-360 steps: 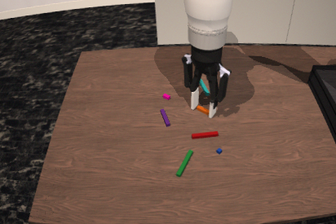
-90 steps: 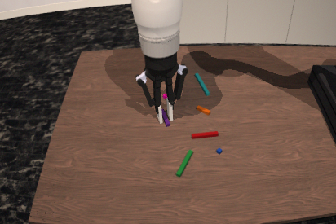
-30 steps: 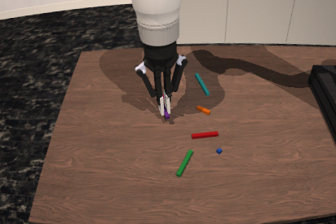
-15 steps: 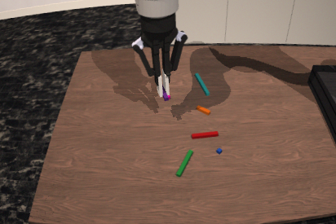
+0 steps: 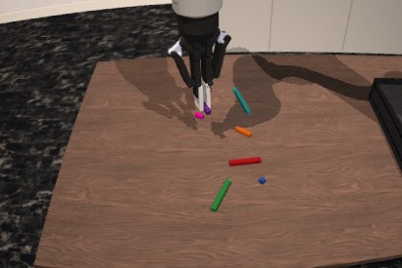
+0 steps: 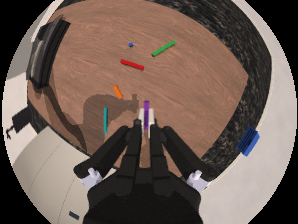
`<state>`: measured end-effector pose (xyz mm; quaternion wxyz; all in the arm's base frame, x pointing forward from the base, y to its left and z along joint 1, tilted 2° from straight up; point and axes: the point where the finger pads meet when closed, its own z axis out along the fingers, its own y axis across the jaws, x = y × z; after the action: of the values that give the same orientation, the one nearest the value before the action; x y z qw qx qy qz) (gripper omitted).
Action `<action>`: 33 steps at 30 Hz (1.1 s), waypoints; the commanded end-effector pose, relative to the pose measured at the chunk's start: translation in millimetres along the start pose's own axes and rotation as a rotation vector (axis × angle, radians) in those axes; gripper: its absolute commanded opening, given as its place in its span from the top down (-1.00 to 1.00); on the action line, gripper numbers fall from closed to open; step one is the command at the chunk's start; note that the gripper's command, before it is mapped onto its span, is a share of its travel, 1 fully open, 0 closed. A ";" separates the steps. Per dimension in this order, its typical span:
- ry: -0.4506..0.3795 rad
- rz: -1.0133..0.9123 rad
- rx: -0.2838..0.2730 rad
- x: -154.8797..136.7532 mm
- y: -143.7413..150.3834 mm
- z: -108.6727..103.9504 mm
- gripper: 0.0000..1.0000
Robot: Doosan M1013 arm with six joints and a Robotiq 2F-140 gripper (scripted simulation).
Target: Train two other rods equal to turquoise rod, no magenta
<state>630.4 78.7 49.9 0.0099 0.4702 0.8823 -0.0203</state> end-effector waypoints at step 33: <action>0.006 -0.486 -0.008 -13.1 -63.3 7.6 0.94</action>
<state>585.2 32.4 47.9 0.0039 0.2441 0.9696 -0.0173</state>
